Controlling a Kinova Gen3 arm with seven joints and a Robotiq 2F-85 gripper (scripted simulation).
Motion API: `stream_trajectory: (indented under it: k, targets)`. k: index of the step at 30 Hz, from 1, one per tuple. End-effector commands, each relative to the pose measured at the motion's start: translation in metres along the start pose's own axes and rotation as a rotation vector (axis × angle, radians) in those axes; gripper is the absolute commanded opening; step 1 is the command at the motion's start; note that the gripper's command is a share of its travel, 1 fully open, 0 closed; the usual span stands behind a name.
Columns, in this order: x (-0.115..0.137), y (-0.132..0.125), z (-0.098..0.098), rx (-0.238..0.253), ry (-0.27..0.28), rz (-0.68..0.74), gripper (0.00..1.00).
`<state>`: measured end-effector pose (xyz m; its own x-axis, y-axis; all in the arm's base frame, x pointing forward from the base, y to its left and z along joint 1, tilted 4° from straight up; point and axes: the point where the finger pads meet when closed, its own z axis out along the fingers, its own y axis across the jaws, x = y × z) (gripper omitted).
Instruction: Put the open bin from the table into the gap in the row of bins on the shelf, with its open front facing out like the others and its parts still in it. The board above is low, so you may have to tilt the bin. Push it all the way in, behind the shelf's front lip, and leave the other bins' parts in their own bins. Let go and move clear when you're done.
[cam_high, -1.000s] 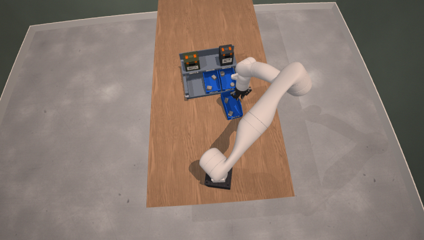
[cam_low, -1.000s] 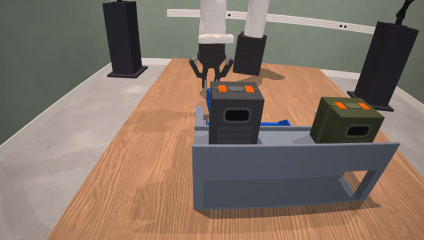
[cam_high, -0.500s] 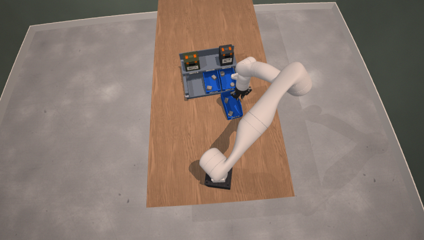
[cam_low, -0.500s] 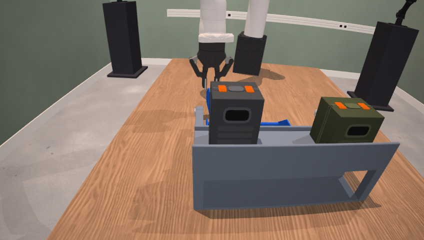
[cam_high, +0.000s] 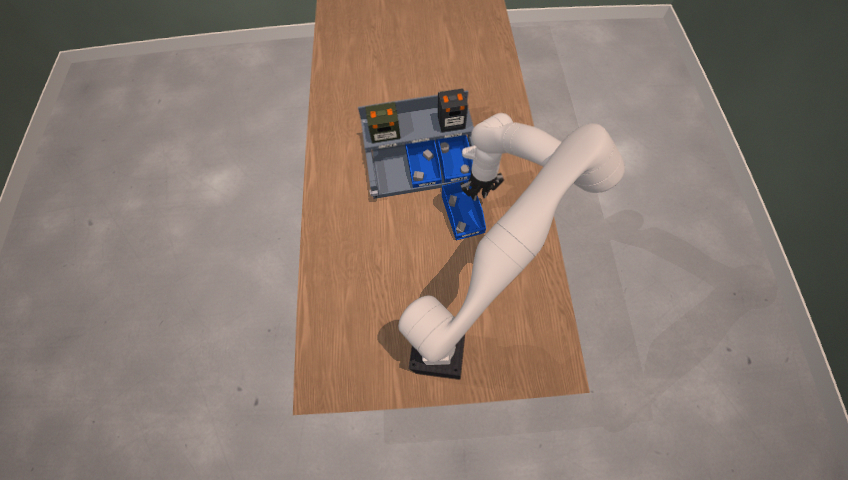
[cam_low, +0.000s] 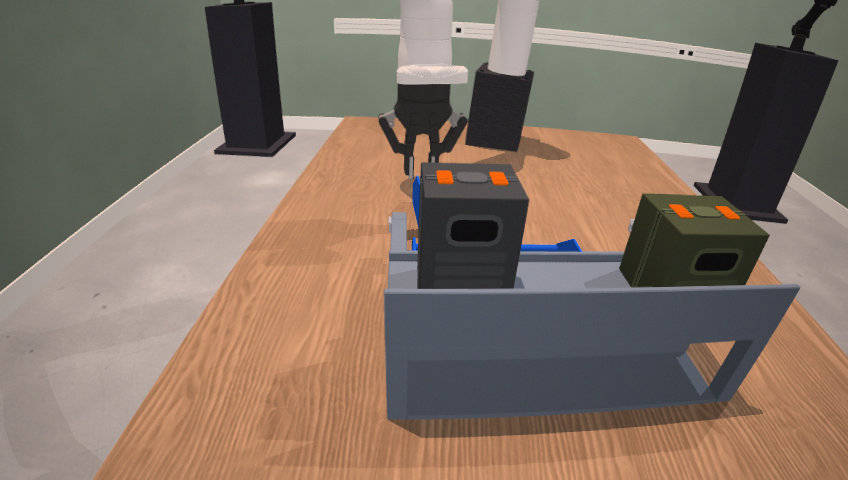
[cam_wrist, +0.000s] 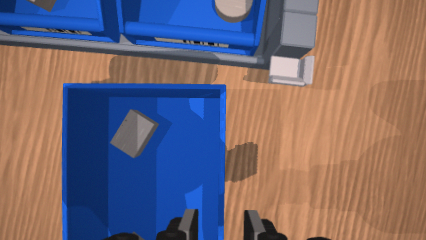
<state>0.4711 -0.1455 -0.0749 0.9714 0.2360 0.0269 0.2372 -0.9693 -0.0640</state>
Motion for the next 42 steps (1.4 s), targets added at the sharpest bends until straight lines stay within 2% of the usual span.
stream_trajectory:
  k: [1, 6, 11, 23, 28, 40, 42]
  targets:
    - [0.001, 0.000, -0.001, -0.001, 0.001, 0.000, 0.35]
    - [0.001, 0.000, -0.001, -0.001, 0.001, 0.000, 0.35]
    - [0.001, 0.000, 0.009, -0.001, 0.001, 0.000, 0.35]
    - [0.001, 0.000, 0.009, -0.001, 0.001, 0.000, 0.35]
    - [0.001, 0.001, 0.019, -0.001, 0.001, 0.000, 0.35]
    - [0.001, 0.001, 0.019, -0.001, 0.001, 0.000, 0.35]
    - [0.001, 0.001, 0.025, -0.001, 0.001, 0.000, 0.35]
